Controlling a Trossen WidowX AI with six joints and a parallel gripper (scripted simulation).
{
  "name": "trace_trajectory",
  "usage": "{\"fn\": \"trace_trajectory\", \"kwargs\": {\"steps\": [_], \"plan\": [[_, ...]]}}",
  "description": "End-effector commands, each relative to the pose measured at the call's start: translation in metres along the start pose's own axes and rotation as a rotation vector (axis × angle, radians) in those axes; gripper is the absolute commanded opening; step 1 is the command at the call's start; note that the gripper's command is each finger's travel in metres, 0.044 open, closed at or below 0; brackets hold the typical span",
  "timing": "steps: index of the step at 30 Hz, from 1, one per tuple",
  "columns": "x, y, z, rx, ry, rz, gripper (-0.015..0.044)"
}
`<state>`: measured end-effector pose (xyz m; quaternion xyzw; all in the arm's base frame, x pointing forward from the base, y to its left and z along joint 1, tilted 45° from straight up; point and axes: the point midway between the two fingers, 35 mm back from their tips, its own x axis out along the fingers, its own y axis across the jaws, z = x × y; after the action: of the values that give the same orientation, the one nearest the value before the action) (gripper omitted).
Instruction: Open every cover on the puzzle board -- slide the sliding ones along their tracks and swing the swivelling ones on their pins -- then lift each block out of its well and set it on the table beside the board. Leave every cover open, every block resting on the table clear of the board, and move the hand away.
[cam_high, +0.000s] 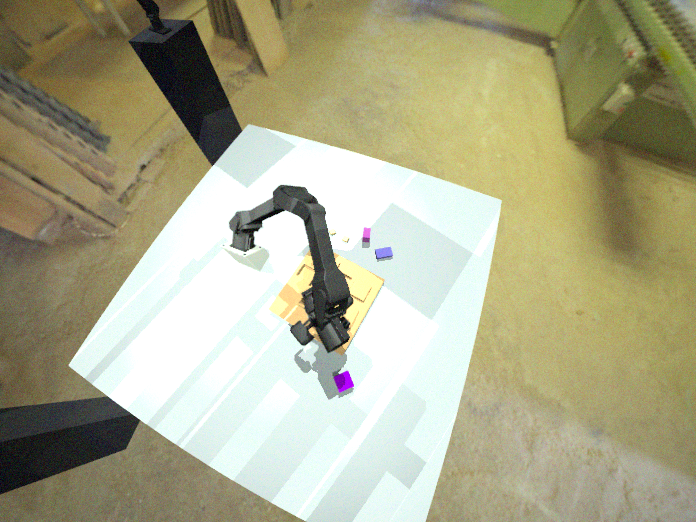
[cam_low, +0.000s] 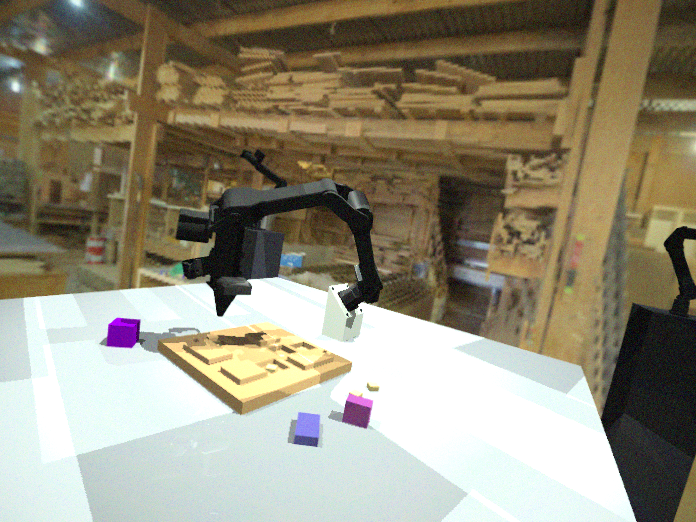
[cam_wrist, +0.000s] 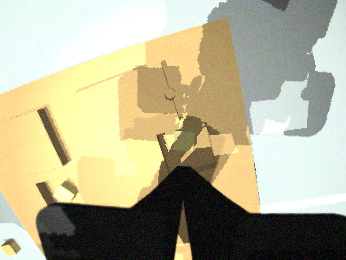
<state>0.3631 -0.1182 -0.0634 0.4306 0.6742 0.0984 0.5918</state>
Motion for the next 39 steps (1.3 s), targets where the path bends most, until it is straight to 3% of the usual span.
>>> {"fn": "trace_trajectory", "kwargs": {"steps": [1, 13, 39], "plan": [[0.002, -0.002, 0.002, 0.021, -0.002, -0.002, 0.0000], [0.049, -0.002, 0.001, 0.021, -0.001, 0.000, 0.0000], [0.062, -0.001, -0.001, 0.021, -0.001, 0.000, 0.0000]]}}
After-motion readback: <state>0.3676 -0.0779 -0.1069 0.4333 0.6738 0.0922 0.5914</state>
